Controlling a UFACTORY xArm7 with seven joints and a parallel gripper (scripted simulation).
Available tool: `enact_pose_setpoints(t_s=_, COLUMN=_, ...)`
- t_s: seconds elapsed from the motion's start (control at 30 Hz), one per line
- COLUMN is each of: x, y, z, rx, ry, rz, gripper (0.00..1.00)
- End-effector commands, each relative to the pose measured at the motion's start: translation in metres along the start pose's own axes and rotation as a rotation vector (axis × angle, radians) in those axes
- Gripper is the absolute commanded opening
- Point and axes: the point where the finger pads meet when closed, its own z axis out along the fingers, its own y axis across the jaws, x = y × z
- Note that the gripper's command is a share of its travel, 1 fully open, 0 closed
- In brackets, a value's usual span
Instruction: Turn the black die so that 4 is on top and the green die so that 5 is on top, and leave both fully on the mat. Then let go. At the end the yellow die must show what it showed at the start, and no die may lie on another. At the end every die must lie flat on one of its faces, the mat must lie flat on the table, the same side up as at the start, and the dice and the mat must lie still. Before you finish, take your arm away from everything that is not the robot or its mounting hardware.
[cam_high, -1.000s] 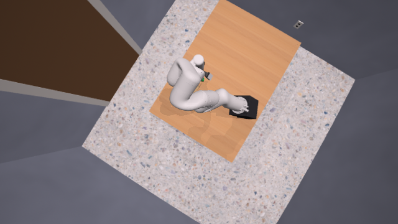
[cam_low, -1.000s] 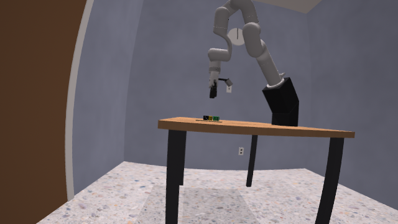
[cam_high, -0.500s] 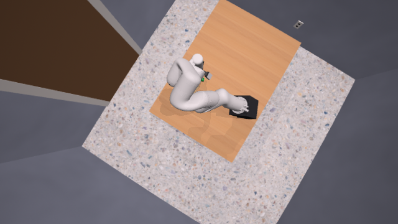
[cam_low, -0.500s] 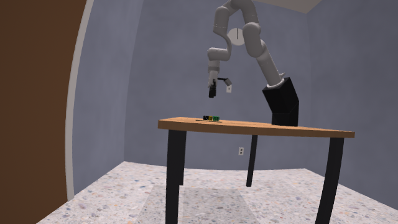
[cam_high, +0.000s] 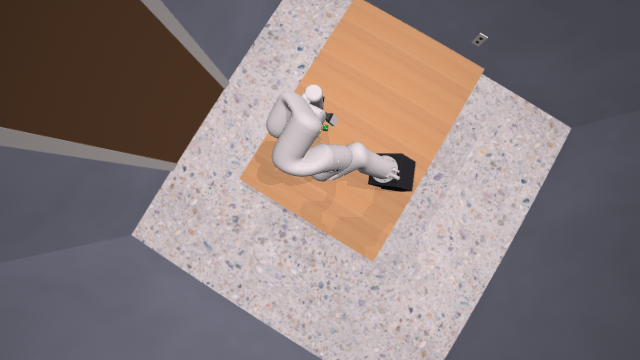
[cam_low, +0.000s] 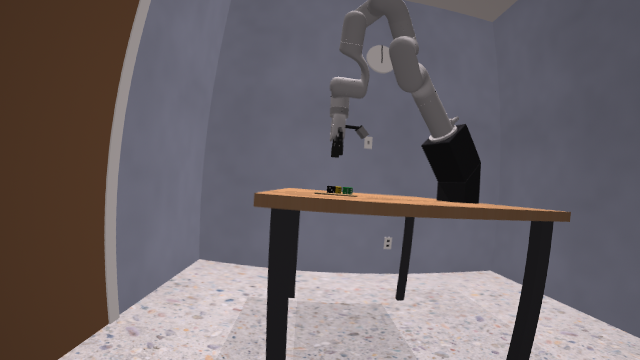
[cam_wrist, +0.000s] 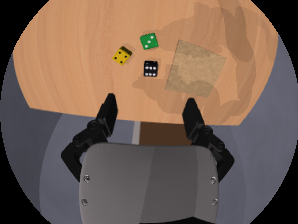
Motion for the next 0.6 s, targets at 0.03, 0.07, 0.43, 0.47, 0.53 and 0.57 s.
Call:
enact_pose_setpoints(t_s=0.03, x=-0.0091, y=-0.0004, z=0.0003, rx=0.002, ry=-0.004, rz=-0.012, gripper=1.00)
enact_pose_setpoints(t_s=0.07, x=-0.0091, y=-0.0004, z=0.0003, rx=0.002, ry=-0.004, rz=-0.012, gripper=1.00)
enact_pose_setpoints(t_s=0.43, x=-0.0117, y=-0.0002, z=0.0007, rx=0.002, ry=-0.004, rz=-0.017, gripper=1.00)
enact_pose_setpoints(t_s=0.47, x=-0.0117, y=-0.0002, z=0.0007, rx=0.002, ry=-0.004, rz=-0.017, gripper=1.00)
enact_pose_setpoints(t_s=0.53, x=-0.0117, y=-0.0002, z=0.0007, rx=0.002, ry=-0.004, rz=-0.017, gripper=1.00)
enact_pose_setpoints(t_s=0.57, x=-0.0117, y=-0.0002, z=0.0007, rx=0.002, ry=-0.004, rz=-0.017, gripper=1.00)
